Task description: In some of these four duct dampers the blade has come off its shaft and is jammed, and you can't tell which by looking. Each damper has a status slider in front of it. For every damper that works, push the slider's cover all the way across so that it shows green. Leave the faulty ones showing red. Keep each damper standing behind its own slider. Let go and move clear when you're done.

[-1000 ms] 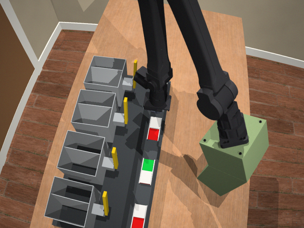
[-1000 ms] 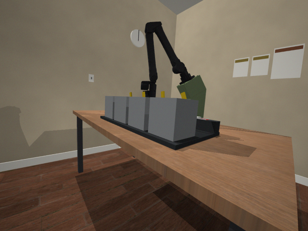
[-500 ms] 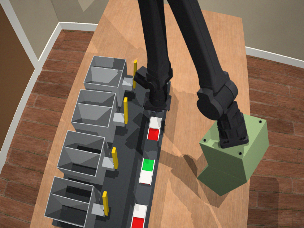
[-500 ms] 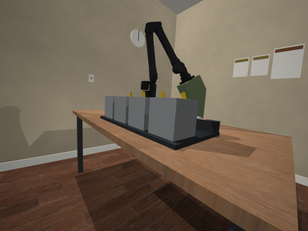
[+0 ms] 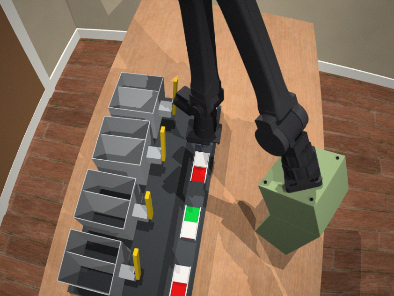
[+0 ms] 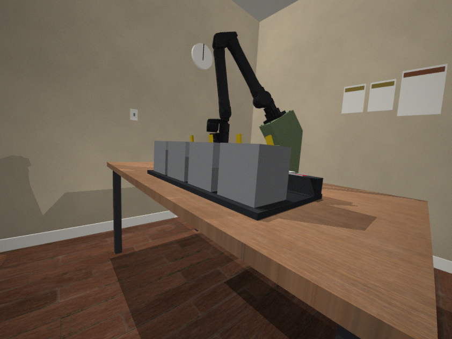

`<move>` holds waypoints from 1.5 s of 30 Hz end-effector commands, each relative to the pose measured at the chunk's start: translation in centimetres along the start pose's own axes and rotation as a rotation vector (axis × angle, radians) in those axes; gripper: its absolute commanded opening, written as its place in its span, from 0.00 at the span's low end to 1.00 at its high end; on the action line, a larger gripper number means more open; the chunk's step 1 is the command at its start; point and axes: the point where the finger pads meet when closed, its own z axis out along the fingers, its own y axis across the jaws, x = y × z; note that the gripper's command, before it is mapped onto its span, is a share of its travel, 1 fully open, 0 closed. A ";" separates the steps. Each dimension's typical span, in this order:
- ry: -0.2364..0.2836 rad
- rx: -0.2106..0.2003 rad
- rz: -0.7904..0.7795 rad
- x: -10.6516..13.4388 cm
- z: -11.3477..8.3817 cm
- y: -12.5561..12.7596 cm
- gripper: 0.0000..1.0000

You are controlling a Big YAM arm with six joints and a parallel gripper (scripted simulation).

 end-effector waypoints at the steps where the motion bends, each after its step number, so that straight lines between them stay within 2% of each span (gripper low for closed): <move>1: 0.014 0.022 0.003 0.4 0.4 -0.3 0.00; 15: 0.011 0.018 0.003 0.9 0.3 -1.2 0.00; 45: 0.011 0.018 0.003 1.0 0.3 -1.2 0.00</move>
